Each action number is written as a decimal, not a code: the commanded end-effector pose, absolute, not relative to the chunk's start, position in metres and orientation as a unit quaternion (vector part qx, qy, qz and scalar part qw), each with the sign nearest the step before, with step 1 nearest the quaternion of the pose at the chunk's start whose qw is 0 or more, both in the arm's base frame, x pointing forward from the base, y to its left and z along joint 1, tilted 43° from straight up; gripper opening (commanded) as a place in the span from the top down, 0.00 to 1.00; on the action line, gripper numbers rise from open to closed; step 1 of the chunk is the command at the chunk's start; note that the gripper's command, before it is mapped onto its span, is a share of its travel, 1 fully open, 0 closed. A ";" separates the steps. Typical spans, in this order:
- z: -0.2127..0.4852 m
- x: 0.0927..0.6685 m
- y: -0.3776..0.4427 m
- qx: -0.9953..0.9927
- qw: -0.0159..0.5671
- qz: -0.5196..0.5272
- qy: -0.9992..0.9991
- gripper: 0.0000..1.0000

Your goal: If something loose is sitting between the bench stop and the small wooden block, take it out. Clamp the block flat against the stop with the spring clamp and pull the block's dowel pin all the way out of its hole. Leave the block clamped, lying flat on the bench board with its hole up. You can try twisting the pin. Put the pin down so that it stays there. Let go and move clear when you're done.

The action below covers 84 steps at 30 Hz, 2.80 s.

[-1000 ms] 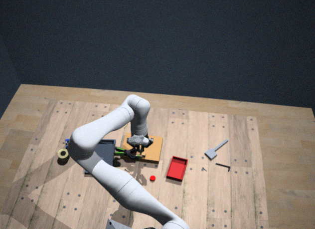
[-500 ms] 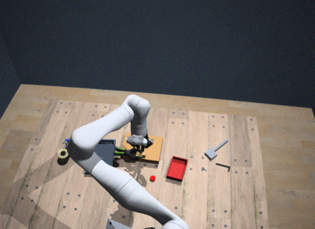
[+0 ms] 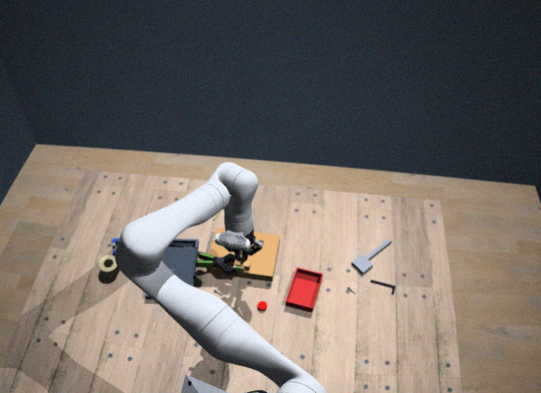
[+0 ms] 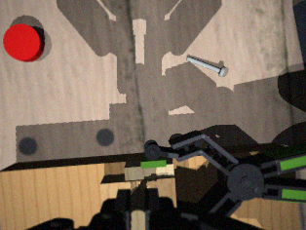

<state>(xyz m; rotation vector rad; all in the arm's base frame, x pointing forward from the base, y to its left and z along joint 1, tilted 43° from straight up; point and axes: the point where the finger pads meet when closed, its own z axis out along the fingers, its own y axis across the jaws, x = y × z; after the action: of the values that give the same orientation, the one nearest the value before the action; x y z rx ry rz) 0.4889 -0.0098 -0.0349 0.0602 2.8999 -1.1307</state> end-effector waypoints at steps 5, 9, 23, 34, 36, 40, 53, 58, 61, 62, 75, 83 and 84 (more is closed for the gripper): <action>-0.034 0.489 -0.009 0.035 0.021 -0.363 0.931 0.90; -0.034 0.489 -0.009 0.049 0.027 -0.362 0.930 0.90; -0.034 0.489 -0.009 0.090 0.043 -0.361 0.927 0.90; -0.034 0.489 -0.009 0.126 0.057 -0.359 0.923 0.90; -0.034 0.489 -0.009 0.130 0.058 -0.358 0.923 0.90; -0.034 0.489 -0.009 0.139 0.062 -0.358 0.921 0.90; -0.034 0.489 -0.009 0.178 0.077 -0.355 0.915 0.90; -0.034 0.489 -0.009 0.191 0.082 -0.354 0.912 0.90; -0.034 0.489 -0.009 0.200 0.085 -0.353 0.910 0.90; -0.034 0.489 -0.009 0.203 0.087 -0.353 0.909 0.90; -0.034 0.489 -0.009 0.237 0.100 -0.349 0.901 0.90; -0.034 0.489 -0.009 0.261 0.109 -0.346 0.894 0.90; -0.034 0.489 -0.009 0.264 0.110 -0.346 0.894 0.90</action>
<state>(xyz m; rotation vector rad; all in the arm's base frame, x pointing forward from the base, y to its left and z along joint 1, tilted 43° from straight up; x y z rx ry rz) 0.4889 -0.0095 -0.0345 0.7631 2.6336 -1.0219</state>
